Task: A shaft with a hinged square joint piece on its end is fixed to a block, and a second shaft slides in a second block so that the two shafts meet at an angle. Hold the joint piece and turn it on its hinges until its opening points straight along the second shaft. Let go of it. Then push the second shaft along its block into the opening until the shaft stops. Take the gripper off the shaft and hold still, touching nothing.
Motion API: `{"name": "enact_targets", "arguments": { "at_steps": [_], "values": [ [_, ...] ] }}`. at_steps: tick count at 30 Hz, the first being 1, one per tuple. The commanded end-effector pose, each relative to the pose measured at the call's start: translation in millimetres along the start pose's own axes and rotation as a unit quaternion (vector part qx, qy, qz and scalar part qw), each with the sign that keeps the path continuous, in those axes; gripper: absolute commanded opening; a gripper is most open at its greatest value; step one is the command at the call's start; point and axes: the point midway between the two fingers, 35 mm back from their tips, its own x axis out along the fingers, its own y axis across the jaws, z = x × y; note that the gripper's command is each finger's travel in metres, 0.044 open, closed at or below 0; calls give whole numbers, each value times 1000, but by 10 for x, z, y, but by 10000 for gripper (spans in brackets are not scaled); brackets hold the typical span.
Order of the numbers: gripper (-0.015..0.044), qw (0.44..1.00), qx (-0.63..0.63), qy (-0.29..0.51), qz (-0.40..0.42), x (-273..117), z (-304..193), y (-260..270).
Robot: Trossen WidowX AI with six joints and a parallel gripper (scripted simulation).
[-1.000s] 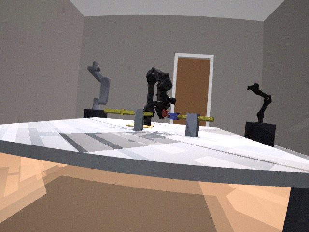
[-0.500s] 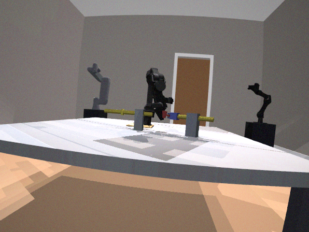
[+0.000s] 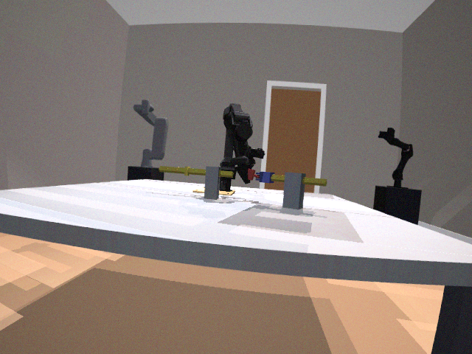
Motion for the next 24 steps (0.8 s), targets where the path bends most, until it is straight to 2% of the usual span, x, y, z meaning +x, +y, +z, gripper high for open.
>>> {"name": "enact_targets", "arguments": {
  "at_steps": [1,3,8,11,22,24],
  "values": [
    [0,1000,0,0,0,0,0,0],
    [0,1000,0,0,0,0,0,0],
    [131,1000,0,0,0,0,0,0],
    [147,1000,0,0,0,0,0,0],
    [436,1000,0,0,0,0,0,0],
    [440,1000,0,0,0,0,0,0]
  ]
}}
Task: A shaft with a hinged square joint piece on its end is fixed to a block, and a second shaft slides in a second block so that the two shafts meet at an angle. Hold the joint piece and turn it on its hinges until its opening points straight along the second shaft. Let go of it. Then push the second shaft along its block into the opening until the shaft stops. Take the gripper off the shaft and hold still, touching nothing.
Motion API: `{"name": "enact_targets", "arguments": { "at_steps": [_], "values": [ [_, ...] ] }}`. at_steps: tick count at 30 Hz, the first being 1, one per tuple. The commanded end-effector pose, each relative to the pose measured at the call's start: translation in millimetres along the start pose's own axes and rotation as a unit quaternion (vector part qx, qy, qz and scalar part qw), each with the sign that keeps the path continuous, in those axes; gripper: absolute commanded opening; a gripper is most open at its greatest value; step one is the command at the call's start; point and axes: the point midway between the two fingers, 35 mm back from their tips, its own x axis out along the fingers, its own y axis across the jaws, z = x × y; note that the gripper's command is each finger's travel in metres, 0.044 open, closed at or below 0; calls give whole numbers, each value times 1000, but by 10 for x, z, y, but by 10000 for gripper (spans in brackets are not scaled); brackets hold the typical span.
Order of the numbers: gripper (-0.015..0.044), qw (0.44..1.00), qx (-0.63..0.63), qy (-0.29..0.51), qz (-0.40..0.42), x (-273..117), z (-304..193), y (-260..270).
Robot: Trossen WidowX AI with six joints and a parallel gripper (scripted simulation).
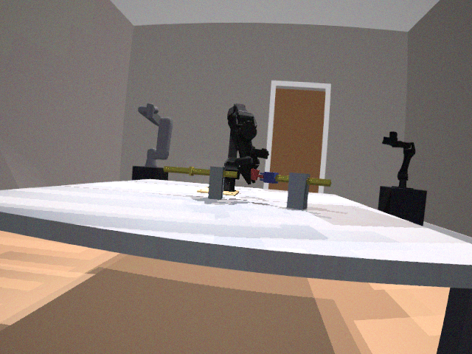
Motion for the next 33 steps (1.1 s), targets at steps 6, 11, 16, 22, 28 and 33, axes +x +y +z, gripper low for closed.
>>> {"name": "enact_targets", "arguments": {
  "at_steps": [6,11,16,22,28,33],
  "values": [
    [440,1000,0,0,0,0,0,-1],
    [440,999,3,41,5,-28,13,5],
    [440,992,4,124,5,-113,45,14],
    [440,976,-6,218,-10,-258,96,15],
    [440,974,-6,228,-11,-277,109,12],
    [440,974,-6,228,-11,-277,109,12]
  ]
}}
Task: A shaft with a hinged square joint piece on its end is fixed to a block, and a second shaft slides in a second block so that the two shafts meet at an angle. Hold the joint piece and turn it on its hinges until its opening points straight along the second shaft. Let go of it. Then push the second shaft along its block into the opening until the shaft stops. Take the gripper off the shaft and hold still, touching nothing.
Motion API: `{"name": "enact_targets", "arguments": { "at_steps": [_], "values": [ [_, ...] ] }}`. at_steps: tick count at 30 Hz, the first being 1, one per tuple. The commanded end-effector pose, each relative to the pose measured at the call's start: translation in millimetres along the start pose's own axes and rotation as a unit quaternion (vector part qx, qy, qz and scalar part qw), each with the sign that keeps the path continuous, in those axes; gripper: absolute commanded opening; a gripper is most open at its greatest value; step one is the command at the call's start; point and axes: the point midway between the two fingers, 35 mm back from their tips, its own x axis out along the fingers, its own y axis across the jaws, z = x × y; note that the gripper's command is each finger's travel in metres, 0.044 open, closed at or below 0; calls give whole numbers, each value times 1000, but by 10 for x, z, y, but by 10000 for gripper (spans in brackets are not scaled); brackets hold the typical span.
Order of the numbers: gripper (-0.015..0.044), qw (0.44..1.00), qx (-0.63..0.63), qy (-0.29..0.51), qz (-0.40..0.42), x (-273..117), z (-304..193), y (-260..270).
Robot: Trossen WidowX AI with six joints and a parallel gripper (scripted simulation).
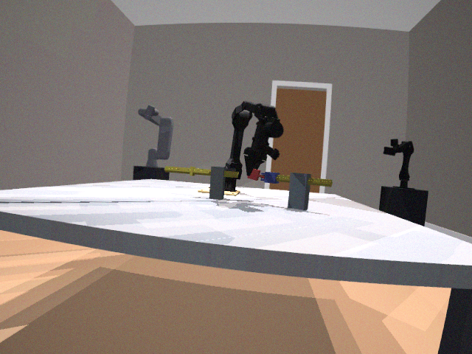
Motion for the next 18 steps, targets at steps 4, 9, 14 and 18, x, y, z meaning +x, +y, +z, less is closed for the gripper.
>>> {"name": "enact_targets", "arguments": {
  "at_steps": [4,9,14,18],
  "values": [
    [440,999,32,-16,-14,-171,-18,-26],
    [440,993,95,-50,-40,-522,-77,-52],
    [440,983,153,-82,-60,-868,-173,-33],
    [440,971,202,-109,-72,-1162,-280,22]
  ]
}}
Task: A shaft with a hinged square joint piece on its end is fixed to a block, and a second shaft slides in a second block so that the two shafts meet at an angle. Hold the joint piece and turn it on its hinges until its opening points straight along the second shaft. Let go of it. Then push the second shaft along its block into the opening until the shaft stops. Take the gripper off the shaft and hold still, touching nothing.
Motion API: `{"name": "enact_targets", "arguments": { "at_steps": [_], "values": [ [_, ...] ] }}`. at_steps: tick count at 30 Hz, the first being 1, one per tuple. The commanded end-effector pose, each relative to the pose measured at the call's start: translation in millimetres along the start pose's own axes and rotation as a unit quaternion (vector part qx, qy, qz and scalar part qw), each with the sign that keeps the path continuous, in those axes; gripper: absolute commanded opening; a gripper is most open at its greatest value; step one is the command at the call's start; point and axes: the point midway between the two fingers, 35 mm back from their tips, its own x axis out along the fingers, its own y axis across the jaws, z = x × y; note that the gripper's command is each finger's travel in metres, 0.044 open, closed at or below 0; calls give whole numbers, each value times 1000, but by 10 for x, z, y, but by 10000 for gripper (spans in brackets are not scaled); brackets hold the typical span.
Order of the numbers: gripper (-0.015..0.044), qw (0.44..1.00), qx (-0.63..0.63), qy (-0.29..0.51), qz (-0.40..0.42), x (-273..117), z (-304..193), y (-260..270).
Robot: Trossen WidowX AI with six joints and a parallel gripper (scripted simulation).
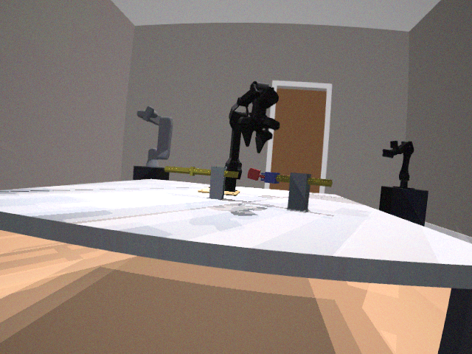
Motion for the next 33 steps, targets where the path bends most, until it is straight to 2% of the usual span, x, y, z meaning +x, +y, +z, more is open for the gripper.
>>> {"name": "enact_targets", "arguments": {
  "at_steps": [1,6,12,17,33],
  "values": [
    [440,999,43,-25,-9,-268,-60,4],
    [440,998,52,-29,-10,-318,-92,-3],
    [440,999,42,13,26,-47,-642,-182],
    [440,998,44,17,31,-16,-710,-193],
    [440,964,263,38,27,59,-700,-188]
  ]
}}
